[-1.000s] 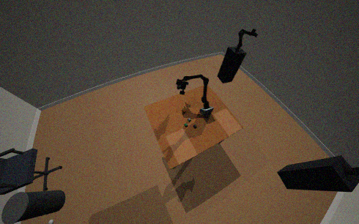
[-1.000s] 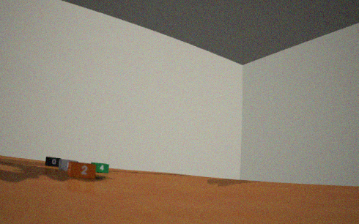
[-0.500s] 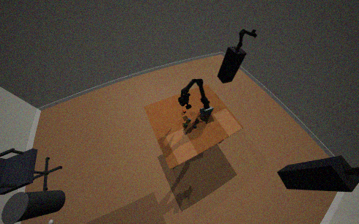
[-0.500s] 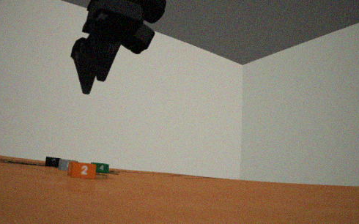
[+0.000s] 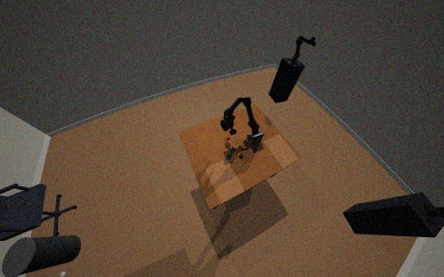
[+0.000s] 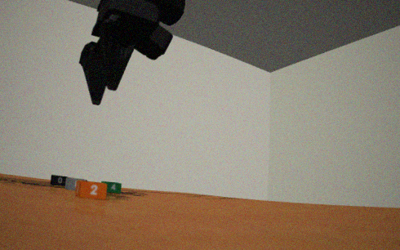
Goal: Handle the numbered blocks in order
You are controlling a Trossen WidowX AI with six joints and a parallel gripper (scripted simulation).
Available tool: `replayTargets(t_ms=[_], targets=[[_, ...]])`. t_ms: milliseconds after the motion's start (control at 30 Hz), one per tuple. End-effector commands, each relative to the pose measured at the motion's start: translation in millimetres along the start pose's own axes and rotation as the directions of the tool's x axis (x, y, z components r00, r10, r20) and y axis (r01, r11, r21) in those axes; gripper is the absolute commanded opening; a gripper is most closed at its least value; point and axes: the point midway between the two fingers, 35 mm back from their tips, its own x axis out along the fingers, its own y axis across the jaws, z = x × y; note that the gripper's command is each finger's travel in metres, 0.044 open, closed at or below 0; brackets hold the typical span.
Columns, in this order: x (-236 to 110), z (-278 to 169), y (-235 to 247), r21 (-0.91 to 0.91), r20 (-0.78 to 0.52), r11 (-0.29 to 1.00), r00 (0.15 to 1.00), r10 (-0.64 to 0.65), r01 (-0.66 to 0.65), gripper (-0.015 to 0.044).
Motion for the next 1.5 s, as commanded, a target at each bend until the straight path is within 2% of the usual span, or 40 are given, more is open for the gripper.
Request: replayTargets(t_ms=[0, 267, 1033, 1267, 1467], targets=[[1.7, -0.4, 5.0, -0.004, -0.009, 1.000, 1.000, 0.002, -0.002, 0.0400], [1.1, -5.3, 136.1, -0.004, -0.009, 1.000, 1.000, 0.008, -0.008, 0.0400], [1.0, -6.0, 141.7, -0.004, -0.009, 1.000, 1.000, 0.008, -0.008, 0.0400], [-1.4, -17.3, 241.0, -0.004, -0.009, 1.000, 1.000, 0.015, -0.015, 0.0400], [-0.8, -20.2, 251.1, -0.004, -0.009, 1.000, 1.000, 0.014, -0.014, 0.0400]])
